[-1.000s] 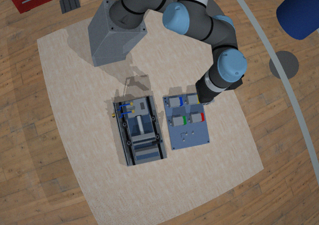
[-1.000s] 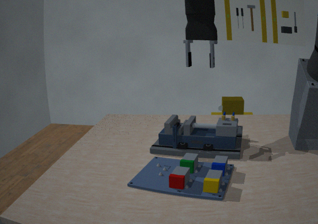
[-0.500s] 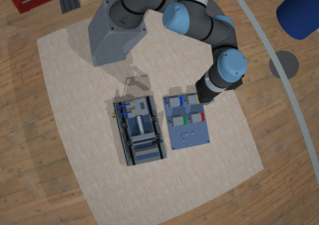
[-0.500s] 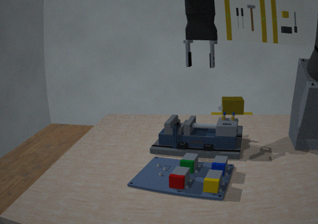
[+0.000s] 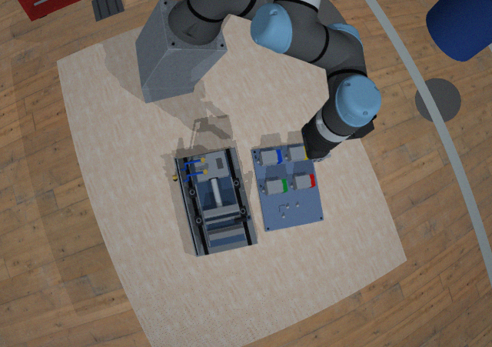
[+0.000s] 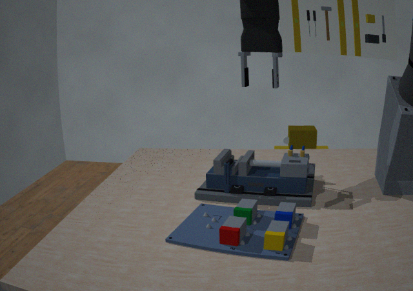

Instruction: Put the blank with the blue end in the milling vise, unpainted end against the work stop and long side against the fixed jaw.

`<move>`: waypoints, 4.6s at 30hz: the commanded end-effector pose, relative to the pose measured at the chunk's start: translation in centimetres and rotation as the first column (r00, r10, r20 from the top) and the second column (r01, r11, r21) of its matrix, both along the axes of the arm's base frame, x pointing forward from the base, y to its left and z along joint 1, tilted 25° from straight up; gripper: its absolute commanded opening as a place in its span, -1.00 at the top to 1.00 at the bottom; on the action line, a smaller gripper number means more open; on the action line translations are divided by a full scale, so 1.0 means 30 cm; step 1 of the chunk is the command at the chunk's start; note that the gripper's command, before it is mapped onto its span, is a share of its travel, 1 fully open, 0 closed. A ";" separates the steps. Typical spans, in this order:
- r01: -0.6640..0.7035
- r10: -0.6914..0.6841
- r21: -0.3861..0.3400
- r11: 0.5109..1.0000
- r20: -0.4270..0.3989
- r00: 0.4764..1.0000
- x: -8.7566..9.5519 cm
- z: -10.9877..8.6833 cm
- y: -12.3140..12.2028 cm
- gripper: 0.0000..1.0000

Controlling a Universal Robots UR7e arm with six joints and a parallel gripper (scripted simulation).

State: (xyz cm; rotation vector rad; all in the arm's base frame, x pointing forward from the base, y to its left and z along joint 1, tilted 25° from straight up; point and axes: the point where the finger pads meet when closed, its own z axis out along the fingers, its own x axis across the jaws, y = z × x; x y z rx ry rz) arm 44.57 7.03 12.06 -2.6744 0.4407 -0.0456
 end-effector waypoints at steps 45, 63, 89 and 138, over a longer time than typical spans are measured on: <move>0.000 0.000 0.000 1.000 -0.001 1.000 -0.104 -0.447 0.125 -1.00; 0.000 0.000 0.000 1.000 -0.001 1.000 -0.138 -0.622 0.175 -1.00; 0.000 0.000 0.000 1.000 -0.001 1.000 -0.143 -0.684 0.194 -1.00; 0.000 0.000 0.000 1.000 -0.001 1.000 -0.143 -0.628 0.178 -1.00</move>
